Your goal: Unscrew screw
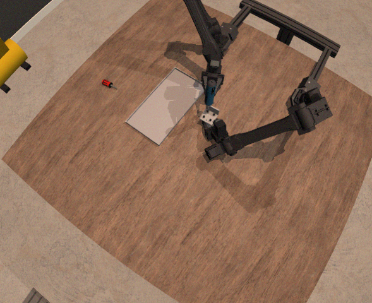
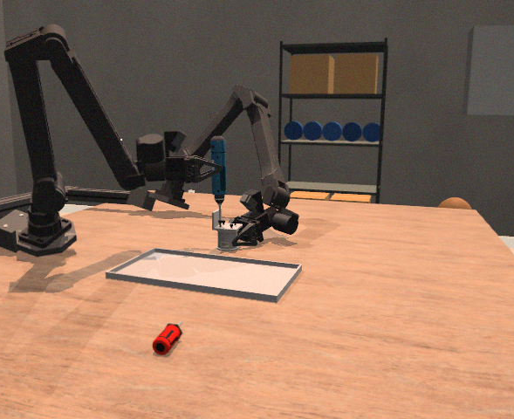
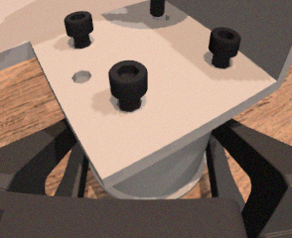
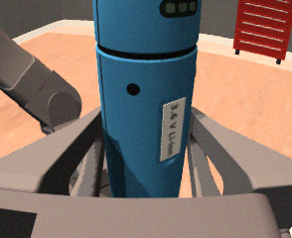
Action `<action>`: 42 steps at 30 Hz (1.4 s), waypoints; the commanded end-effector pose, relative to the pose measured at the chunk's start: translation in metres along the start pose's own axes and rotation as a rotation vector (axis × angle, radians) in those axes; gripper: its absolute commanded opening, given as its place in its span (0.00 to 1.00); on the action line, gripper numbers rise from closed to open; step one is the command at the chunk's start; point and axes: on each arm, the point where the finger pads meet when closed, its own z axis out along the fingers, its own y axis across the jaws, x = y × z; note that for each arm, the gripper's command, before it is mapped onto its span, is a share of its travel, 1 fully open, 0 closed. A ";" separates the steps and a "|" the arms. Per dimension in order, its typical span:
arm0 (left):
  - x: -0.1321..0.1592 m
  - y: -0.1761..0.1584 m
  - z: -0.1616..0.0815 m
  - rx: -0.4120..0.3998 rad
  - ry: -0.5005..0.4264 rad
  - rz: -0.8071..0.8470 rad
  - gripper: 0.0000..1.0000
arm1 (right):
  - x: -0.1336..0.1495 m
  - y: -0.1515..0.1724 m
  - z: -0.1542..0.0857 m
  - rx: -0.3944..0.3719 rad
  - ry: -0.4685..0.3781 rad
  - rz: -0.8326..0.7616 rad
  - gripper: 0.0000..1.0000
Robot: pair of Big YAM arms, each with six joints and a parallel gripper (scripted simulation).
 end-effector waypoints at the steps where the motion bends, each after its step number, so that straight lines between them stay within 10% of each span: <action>1: -0.004 0.008 -0.003 -0.011 -0.001 0.017 0.59 | -0.044 -0.002 0.015 0.018 -0.107 0.021 0.42; 42: -0.004 0.008 -0.003 -0.011 -0.001 0.017 0.59 | -0.050 -0.001 0.020 0.010 -0.079 0.034 0.42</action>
